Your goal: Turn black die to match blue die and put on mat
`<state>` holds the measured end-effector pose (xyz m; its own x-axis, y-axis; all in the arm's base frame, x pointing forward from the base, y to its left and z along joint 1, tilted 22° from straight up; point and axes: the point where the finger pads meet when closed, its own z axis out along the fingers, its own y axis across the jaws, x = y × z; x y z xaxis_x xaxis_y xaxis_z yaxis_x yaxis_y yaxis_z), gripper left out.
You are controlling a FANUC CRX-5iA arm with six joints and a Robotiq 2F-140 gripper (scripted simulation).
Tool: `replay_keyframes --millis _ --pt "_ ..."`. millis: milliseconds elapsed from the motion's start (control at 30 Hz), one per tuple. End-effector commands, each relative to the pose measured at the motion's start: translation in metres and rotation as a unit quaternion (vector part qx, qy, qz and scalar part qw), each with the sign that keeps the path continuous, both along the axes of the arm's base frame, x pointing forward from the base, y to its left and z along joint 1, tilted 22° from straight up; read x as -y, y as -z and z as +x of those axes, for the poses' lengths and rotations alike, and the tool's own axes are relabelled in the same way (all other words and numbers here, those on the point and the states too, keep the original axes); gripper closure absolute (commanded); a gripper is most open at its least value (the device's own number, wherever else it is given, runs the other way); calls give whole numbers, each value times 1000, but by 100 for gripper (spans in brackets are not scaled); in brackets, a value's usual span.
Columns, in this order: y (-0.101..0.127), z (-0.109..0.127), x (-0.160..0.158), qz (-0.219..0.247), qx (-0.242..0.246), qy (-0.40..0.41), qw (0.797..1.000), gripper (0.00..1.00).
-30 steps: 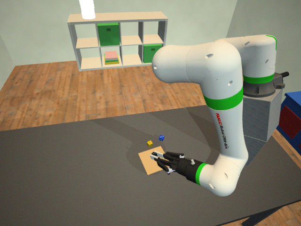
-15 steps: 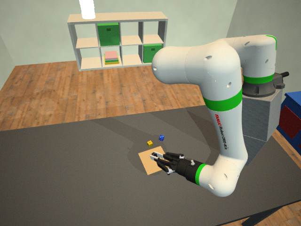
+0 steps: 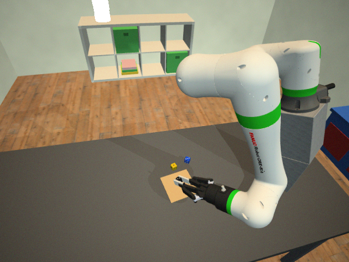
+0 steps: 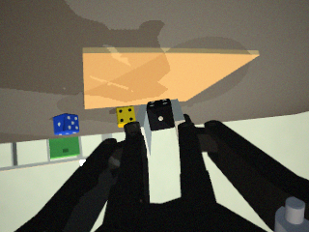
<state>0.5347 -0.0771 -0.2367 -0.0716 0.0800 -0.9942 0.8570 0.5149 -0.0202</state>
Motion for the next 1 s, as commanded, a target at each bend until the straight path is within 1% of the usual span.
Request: replay_keyframes --millis 0,500,967 --pt "0 0 0 0 0 0 1000 87" --pt "1 0 0 0 0 0 1000 87" --pt "9 2 3 0 0 0 1000 87"
